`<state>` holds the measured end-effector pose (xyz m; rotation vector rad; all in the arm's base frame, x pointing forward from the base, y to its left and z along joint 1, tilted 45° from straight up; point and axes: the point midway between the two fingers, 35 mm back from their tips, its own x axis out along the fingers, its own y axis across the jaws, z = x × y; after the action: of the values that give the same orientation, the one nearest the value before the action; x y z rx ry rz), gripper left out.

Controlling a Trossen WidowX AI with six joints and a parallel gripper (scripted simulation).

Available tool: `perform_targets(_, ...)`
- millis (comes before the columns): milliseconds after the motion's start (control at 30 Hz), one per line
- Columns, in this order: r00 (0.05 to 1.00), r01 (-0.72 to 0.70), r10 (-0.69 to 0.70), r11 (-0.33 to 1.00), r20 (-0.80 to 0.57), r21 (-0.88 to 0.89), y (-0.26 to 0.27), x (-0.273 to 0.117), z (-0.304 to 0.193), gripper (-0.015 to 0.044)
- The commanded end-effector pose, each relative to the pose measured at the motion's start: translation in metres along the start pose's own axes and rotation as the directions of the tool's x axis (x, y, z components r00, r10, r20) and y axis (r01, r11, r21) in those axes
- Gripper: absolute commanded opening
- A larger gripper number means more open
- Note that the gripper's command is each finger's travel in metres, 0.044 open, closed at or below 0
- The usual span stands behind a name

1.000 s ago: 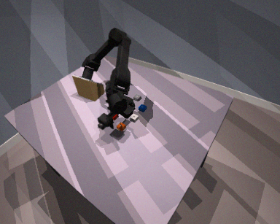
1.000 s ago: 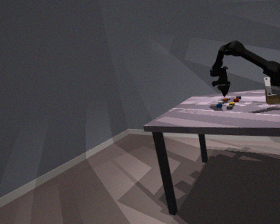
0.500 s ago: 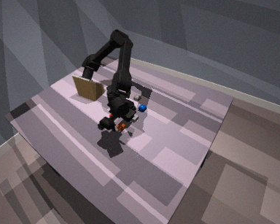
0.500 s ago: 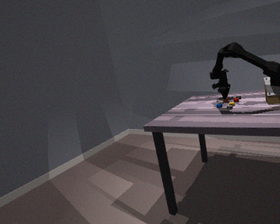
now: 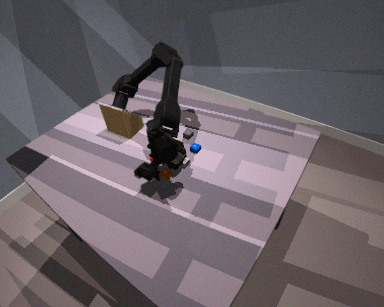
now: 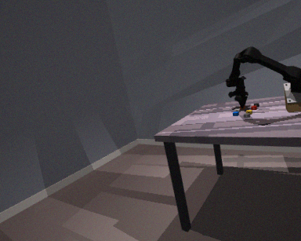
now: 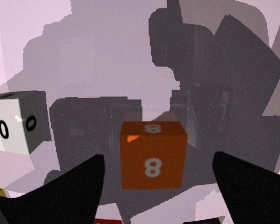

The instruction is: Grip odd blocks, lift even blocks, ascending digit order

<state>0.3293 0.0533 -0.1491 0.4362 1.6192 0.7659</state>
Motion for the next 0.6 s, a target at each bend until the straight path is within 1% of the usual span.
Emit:
perform_targets(0,1.0,-0.003,0.003,1.0,0.002,0.007,-0.0002,0.0007,-0.0001,0.0138)
perform_targets(33,1.0,-0.003,0.003,1.0,0.002,0.007,-0.0002,0.0007,-0.0001,0.012)
perform_targets(567,1.0,-0.003,0.003,1.0,0.002,0.007,-0.0002,0.0007,-0.0001,0.012)
